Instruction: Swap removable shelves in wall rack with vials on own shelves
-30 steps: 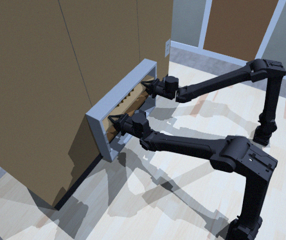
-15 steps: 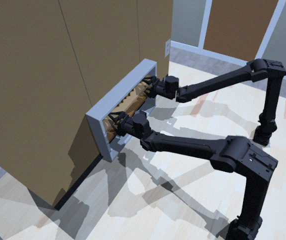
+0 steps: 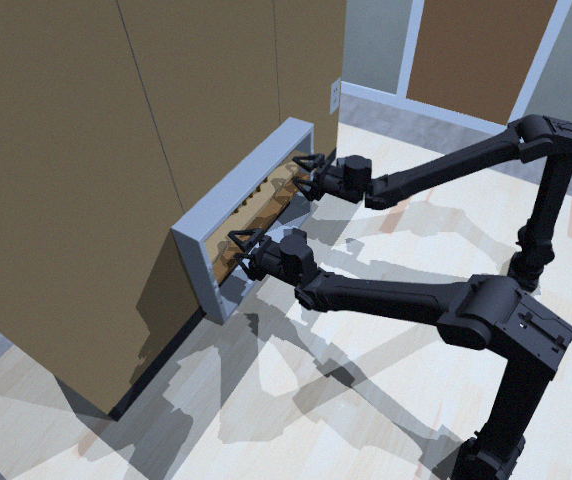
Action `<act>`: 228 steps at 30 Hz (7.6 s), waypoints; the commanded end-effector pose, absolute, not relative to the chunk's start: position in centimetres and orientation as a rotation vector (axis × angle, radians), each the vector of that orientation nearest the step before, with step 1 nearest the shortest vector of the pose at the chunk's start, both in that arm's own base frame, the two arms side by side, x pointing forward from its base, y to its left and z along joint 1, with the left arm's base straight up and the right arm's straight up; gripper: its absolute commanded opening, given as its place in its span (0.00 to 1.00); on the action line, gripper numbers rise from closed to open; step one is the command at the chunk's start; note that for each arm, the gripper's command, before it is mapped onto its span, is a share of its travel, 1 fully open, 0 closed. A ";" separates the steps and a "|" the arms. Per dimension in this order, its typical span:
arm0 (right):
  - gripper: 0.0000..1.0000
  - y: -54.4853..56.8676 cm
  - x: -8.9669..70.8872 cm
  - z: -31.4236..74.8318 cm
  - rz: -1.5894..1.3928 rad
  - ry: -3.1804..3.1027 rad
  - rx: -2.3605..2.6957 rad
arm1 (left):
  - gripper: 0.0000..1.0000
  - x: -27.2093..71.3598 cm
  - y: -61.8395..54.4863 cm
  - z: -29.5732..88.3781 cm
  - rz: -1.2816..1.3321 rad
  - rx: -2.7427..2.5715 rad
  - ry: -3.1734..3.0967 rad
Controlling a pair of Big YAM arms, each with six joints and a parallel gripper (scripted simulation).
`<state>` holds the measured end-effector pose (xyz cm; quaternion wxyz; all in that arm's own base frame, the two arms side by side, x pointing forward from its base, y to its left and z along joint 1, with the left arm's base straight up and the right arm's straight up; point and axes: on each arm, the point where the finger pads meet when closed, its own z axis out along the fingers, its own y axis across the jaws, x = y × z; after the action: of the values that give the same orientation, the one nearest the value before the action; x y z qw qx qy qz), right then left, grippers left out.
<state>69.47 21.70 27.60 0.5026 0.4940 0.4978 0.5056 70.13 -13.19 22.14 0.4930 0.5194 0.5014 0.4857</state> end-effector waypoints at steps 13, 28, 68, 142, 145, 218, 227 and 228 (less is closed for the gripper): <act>0.84 21.6 66.3 18.2 1.215 1.206 1.219 | 0.84 67.0 -12.7 16.3 1.187 1.245 1.188; 0.84 21.3 67.3 20.7 1.244 1.160 1.204 | 0.84 69.8 -12.4 17.2 1.217 1.179 1.184; 0.84 20.8 73.3 20.2 1.218 1.177 1.217 | 0.84 75.2 -12.5 18.2 1.208 1.202 1.197; 0.12 21.0 66.9 21.2 1.227 1.172 1.195 | 0.12 67.5 -13.2 19.5 1.209 1.188 1.176; 0.12 21.0 66.1 21.4 1.228 1.169 1.194 | 0.12 66.7 -13.2 19.7 1.210 1.186 1.174; 0.12 20.7 66.4 14.4 1.229 1.148 1.180 | 0.12 67.2 -13.5 12.6 1.218 1.173 1.147; 0.12 20.9 67.0 14.9 1.235 1.142 1.172 | 0.12 67.8 -13.4 13.1 1.223 1.167 1.142; 0.12 20.9 67.1 15.0 1.235 1.141 1.171 | 0.12 67.9 -13.4 13.2 1.224 1.166 1.141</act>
<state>64.46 20.60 11.84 0.4995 0.5052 0.4997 0.4955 65.14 -13.36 9.04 0.4983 0.5132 0.4981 0.4902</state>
